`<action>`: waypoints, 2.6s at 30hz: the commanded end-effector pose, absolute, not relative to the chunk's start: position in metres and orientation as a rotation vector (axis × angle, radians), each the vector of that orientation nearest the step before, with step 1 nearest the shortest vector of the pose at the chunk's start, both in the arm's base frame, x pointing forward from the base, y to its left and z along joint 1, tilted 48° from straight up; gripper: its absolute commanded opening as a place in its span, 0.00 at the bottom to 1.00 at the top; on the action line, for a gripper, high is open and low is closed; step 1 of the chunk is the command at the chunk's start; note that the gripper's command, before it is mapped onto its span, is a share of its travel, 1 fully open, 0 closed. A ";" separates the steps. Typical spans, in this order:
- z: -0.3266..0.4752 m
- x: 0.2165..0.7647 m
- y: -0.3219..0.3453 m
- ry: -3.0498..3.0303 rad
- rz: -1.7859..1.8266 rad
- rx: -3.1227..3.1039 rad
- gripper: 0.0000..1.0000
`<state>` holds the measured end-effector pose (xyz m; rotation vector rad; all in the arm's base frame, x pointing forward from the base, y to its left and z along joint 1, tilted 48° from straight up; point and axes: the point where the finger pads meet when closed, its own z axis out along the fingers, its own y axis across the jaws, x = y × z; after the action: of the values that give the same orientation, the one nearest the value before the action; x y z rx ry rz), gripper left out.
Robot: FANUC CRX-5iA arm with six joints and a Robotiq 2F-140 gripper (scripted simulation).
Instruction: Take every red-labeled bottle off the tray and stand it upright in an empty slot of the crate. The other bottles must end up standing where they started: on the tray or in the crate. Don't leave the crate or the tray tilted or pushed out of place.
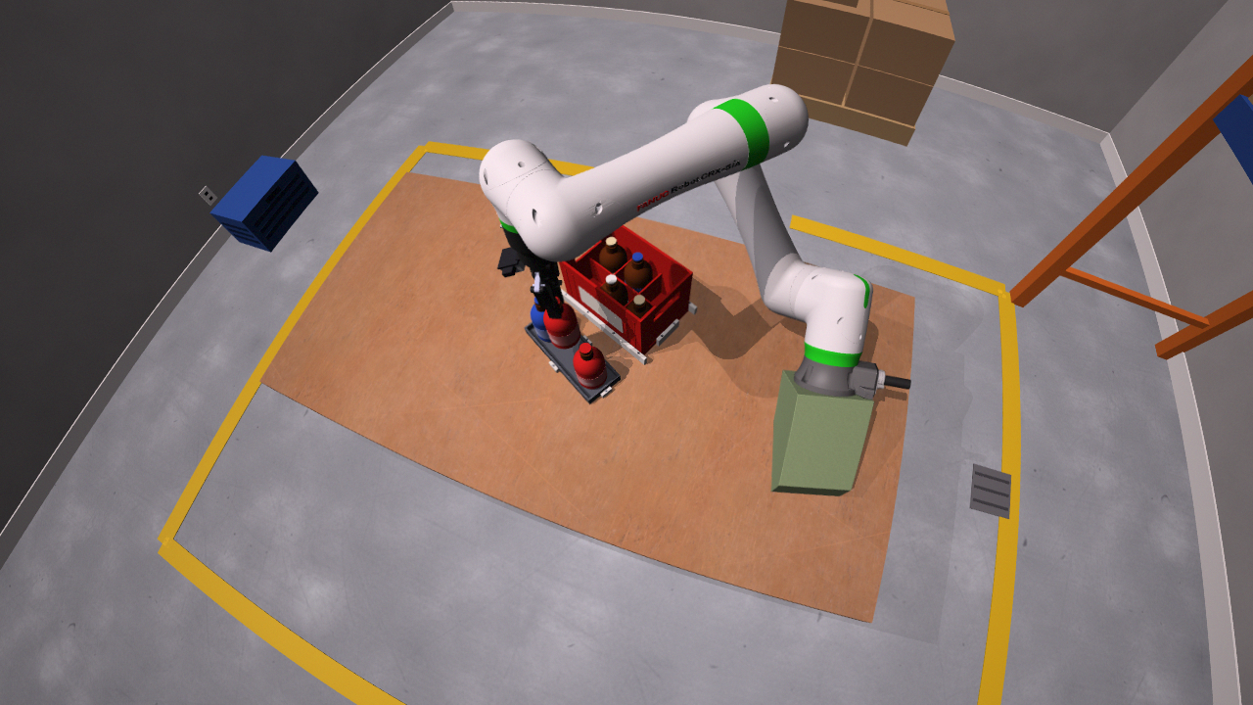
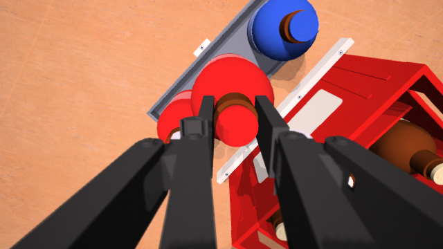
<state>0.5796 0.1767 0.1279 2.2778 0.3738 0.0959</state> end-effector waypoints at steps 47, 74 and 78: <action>0.161 0.570 0.212 0.375 0.099 2.278 0.10; 0.174 0.567 0.226 0.375 0.099 2.278 0.10; 0.176 0.566 0.228 0.375 0.099 2.278 0.10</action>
<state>0.5665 0.2260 0.1739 2.2777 0.3738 0.0959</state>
